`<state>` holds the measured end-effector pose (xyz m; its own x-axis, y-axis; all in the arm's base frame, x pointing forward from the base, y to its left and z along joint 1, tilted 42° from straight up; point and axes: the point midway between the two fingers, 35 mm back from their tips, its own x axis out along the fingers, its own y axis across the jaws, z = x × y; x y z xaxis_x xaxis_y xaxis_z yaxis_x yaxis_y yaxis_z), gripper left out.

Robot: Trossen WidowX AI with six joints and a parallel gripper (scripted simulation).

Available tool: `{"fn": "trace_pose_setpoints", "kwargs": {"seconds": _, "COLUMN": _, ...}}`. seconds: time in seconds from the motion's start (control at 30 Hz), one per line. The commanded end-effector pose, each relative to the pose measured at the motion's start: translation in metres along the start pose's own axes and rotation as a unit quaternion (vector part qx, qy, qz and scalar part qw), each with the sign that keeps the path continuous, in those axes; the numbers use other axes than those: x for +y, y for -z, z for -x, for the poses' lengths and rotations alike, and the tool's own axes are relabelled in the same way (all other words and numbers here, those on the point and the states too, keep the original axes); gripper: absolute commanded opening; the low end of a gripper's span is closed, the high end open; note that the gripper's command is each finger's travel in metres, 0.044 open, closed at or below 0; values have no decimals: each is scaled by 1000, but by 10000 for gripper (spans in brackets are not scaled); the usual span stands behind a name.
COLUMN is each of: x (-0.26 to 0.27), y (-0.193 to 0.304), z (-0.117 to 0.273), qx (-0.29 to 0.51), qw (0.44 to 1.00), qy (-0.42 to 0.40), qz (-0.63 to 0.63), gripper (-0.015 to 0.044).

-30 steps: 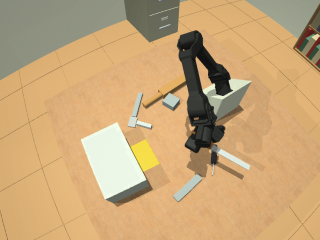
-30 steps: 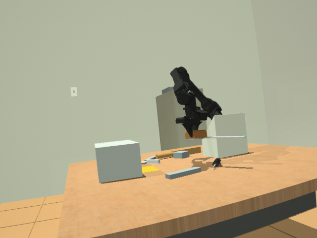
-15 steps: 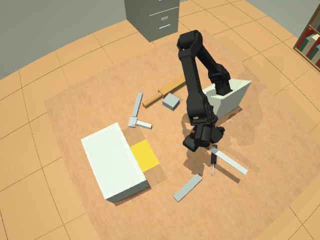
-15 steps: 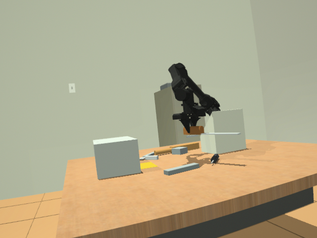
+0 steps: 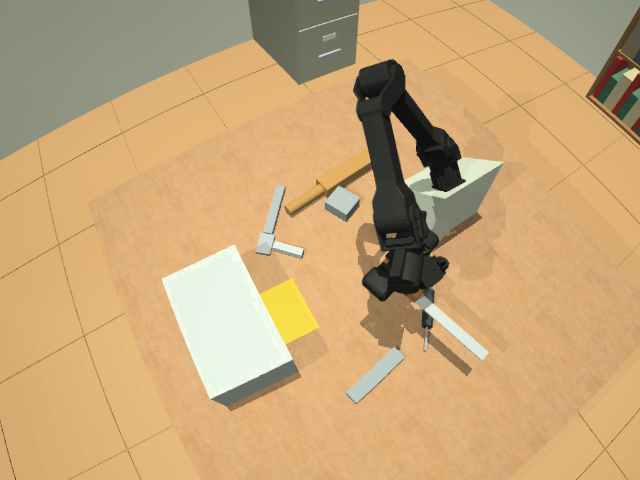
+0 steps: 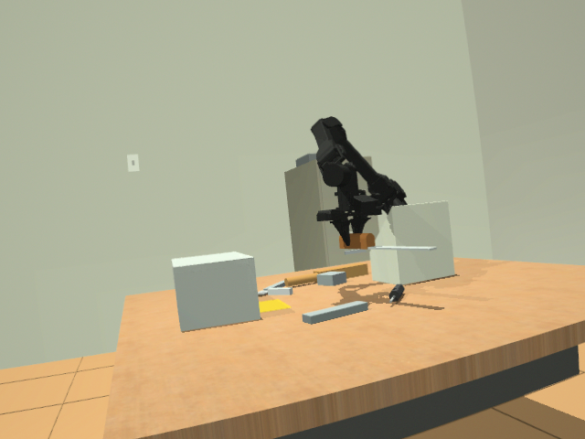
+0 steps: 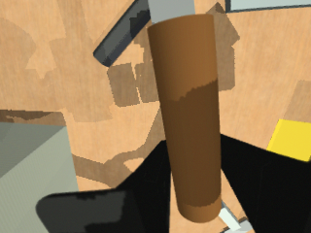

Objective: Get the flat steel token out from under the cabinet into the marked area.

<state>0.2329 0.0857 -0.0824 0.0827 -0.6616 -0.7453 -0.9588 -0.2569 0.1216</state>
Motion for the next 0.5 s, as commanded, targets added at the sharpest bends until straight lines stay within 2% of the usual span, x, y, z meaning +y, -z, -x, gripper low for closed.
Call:
{"fn": "trace_pose_setpoints", "kwargs": {"seconds": 0.0, "x": 0, "y": -1, "z": 0, "qx": -5, "qw": 1000, "qy": -1, "qz": -21, "gripper": 0}}
{"fn": "trace_pose_setpoints", "kwargs": {"seconds": 0.47, "x": 0, "y": -1, "z": 1, "qx": -6, "qw": 997, "qy": -1, "qz": -77, "gripper": 0}}
